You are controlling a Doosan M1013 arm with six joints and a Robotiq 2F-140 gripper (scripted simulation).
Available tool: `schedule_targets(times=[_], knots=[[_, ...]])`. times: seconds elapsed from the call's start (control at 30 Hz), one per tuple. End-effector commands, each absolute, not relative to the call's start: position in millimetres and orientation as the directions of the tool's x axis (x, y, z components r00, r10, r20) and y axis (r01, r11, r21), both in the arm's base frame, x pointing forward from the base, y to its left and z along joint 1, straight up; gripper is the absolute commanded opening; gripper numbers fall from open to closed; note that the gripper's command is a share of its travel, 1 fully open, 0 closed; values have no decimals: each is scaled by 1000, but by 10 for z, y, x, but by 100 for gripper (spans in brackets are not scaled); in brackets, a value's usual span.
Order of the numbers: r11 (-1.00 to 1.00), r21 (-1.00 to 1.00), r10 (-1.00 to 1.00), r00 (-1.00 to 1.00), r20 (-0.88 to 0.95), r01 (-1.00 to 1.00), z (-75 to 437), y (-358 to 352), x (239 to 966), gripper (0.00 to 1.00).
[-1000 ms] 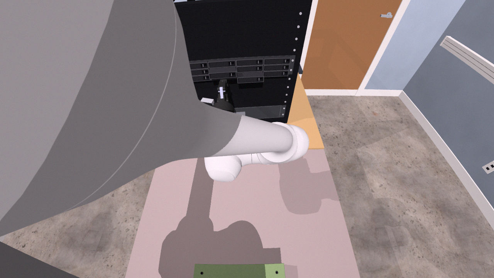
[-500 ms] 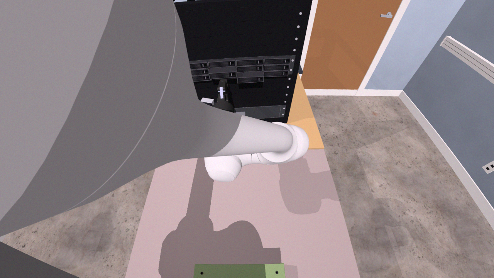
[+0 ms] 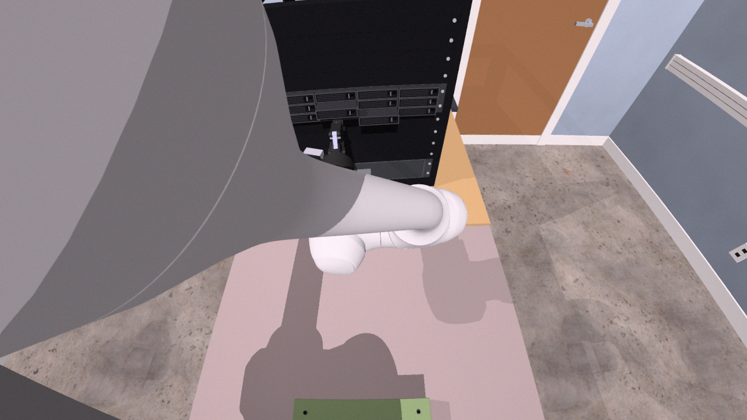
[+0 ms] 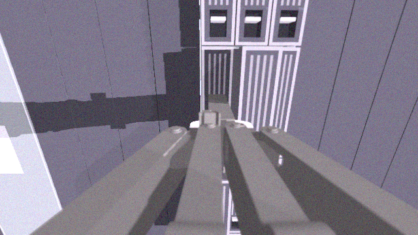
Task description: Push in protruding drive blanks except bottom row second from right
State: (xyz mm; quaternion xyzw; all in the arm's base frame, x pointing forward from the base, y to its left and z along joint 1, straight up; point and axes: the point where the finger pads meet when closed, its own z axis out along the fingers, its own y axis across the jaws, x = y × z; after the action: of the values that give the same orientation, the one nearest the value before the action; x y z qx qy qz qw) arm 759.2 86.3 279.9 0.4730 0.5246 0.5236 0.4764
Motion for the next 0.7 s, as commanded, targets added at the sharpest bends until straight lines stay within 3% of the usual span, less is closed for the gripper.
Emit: schedule_targets(times=[0.0,0.67], knots=[[6,1000,995,-95,-6,-1,2795,863,7603,10],[6,1000,995,-95,-6,-1,2794,789,6833,10]])
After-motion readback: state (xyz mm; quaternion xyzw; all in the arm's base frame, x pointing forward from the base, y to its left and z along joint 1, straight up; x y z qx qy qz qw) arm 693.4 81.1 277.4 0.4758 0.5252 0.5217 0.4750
